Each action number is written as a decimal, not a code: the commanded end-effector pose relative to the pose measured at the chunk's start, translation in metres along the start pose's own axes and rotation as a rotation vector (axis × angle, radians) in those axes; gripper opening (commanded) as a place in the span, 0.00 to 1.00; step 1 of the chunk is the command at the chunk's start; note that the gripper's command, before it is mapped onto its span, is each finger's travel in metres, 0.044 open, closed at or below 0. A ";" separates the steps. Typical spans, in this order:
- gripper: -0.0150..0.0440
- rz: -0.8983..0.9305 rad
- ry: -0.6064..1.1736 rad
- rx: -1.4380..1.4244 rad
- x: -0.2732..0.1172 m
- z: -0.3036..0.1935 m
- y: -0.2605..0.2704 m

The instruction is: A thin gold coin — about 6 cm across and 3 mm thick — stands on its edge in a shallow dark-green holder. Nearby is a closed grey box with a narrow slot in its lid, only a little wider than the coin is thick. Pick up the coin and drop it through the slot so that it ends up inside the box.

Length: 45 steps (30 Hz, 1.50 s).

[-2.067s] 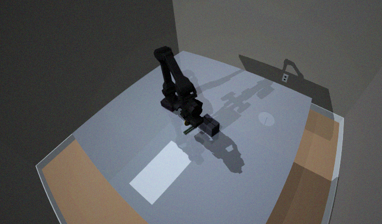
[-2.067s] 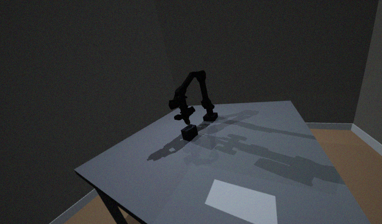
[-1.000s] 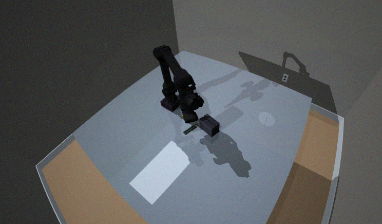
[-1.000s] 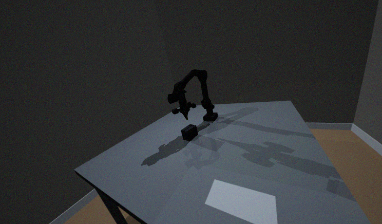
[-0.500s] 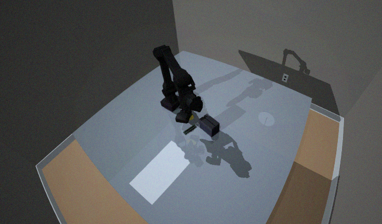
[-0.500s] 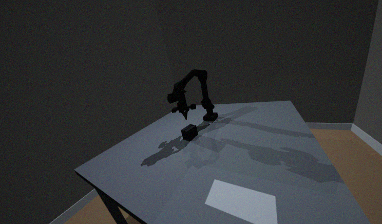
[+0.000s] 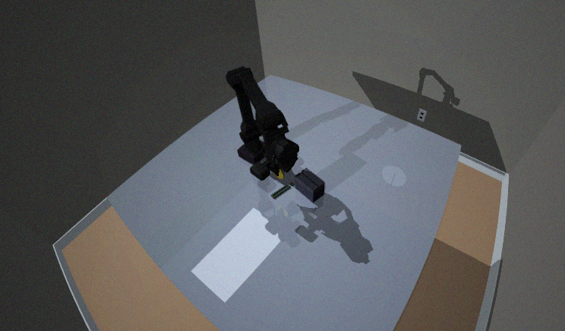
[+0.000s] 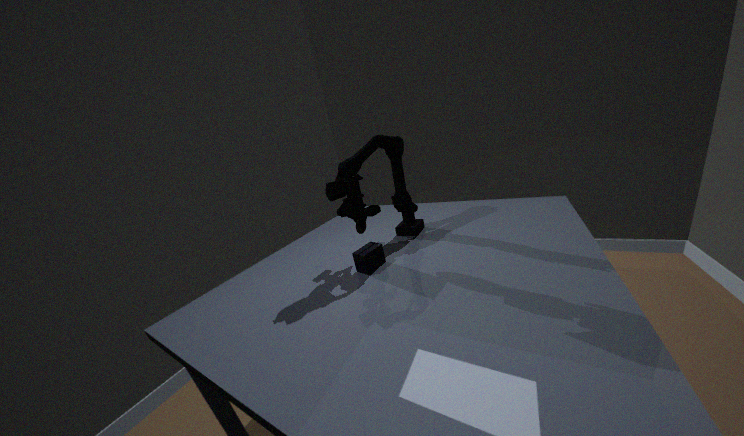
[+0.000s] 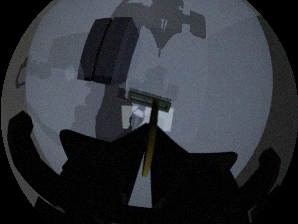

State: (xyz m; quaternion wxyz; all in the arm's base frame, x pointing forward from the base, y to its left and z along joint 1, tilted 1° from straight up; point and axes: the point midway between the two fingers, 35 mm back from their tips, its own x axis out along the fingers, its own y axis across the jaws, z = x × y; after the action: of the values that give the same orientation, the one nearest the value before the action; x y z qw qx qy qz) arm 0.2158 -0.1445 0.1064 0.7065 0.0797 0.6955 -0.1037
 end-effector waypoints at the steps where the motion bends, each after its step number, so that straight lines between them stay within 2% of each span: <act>1: 0.25 0.002 -0.001 0.114 -0.001 0.000 0.000; 9: 0.25 0.002 -0.001 0.114 -0.001 0.001 0.001; 45: 0.25 0.009 -0.009 0.112 -0.004 0.068 0.058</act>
State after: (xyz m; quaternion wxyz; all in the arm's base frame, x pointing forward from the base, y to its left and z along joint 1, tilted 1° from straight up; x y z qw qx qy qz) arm 0.2871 -0.1107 0.1120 0.7074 0.1197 0.6824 -0.1400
